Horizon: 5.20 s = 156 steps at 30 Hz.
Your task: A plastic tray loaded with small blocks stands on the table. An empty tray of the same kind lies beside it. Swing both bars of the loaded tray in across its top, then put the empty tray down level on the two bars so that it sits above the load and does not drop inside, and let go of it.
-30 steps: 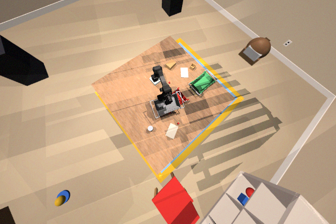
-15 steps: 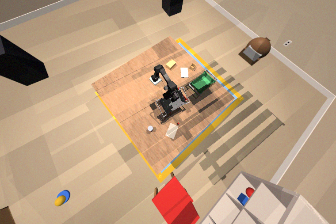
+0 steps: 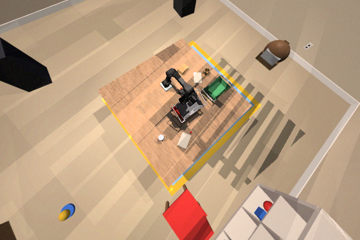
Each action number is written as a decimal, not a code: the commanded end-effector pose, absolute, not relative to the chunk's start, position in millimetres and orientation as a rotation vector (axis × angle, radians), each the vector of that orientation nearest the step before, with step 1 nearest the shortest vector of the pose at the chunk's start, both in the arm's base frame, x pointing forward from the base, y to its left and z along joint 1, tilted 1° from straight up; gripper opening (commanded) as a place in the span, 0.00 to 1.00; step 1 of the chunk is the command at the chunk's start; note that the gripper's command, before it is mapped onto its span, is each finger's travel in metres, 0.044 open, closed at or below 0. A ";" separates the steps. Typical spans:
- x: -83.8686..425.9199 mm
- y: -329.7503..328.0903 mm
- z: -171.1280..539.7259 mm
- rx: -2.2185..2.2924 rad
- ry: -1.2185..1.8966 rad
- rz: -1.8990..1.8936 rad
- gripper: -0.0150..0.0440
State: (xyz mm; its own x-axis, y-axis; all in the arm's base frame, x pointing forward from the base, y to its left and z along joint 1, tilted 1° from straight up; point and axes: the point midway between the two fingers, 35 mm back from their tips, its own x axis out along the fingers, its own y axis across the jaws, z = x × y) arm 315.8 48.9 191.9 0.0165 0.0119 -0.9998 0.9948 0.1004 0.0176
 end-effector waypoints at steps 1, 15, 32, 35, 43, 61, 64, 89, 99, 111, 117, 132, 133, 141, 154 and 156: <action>316.3 50.3 198.7 1.165 1.228 -1.098 0.25; 316.3 50.3 198.7 1.165 1.228 -1.098 0.25; 317.1 49.5 198.7 1.165 1.227 -1.098 0.25; 317.1 49.6 198.7 1.165 1.227 -1.098 0.25; 317.2 49.6 198.5 1.165 1.227 -1.098 0.25; 318.5 50.3 177.2 1.165 1.227 -1.098 0.25; 318.5 50.3 173.2 1.165 1.227 -1.098 0.25; 311.9 50.1 149.4 1.165 1.228 -1.098 0.25; 305.0 49.6 139.1 1.165 1.228 -1.099 0.25; 300.5 49.2 130.6 1.165 1.228 -1.099 0.25; 299.9 49.2 129.3 1.165 1.228 -1.099 0.25; 296.9 49.0 122.5 1.165 1.229 -1.099 0.25; 296.9 49.0 122.5 1.165 1.229 -1.099 0.25; 296.4 49.0 121.2 1.165 1.229 -1.099 0.25; 293.8 48.8 114.1 1.164 1.229 -1.099 0.25; 293.8 48.8 114.1 1.164 1.229 -1.099 0.25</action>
State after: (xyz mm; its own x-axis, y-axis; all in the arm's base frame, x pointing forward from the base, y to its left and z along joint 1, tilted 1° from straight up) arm 297.6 48.8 120.9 0.0687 0.0149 -0.9975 0.9923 0.1026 0.0699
